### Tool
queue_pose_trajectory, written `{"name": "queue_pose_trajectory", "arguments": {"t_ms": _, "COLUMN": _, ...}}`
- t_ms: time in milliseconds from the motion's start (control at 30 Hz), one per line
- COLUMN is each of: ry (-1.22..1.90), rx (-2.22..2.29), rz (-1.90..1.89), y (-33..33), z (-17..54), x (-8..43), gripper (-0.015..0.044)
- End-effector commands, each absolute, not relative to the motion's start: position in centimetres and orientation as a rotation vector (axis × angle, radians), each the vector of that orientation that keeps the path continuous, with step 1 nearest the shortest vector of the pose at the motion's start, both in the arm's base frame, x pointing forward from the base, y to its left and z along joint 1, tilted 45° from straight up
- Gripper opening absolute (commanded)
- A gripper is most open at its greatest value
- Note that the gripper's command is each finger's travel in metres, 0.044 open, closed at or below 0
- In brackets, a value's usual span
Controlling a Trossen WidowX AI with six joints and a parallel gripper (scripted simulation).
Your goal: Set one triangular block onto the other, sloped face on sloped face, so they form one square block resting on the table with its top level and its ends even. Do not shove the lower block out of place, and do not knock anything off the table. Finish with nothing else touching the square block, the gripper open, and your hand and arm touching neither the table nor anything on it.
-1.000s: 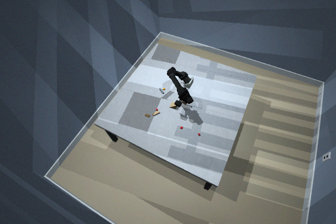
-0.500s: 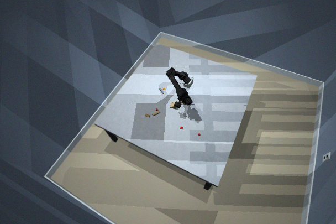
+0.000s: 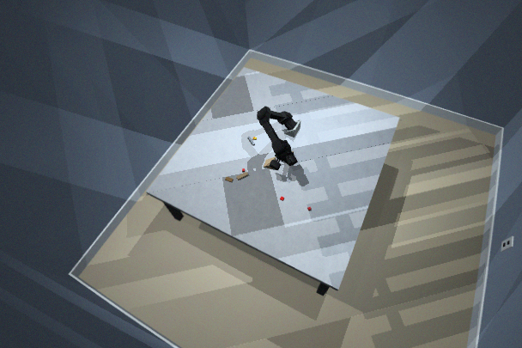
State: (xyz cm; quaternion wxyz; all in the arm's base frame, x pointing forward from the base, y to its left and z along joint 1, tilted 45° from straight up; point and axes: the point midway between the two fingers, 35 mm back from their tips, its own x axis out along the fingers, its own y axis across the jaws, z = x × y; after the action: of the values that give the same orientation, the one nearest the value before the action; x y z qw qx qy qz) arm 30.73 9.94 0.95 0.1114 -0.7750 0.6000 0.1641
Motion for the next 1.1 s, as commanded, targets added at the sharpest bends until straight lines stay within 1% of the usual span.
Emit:
{"name": "queue_pose_trajectory", "arguments": {"t_ms": 0, "ry": 1.762, "rx": -2.289, "rz": 0.485, "y": 9.4, "z": 0.8, "x": 30.9, "gripper": 0.0440}}
{"name": "queue_pose_trajectory", "arguments": {"t_ms": 1067, "ry": 1.812, "rx": -2.323, "rz": 0.491, "y": 4.6, "z": -0.9, "x": 31.7, "gripper": 0.0440}}
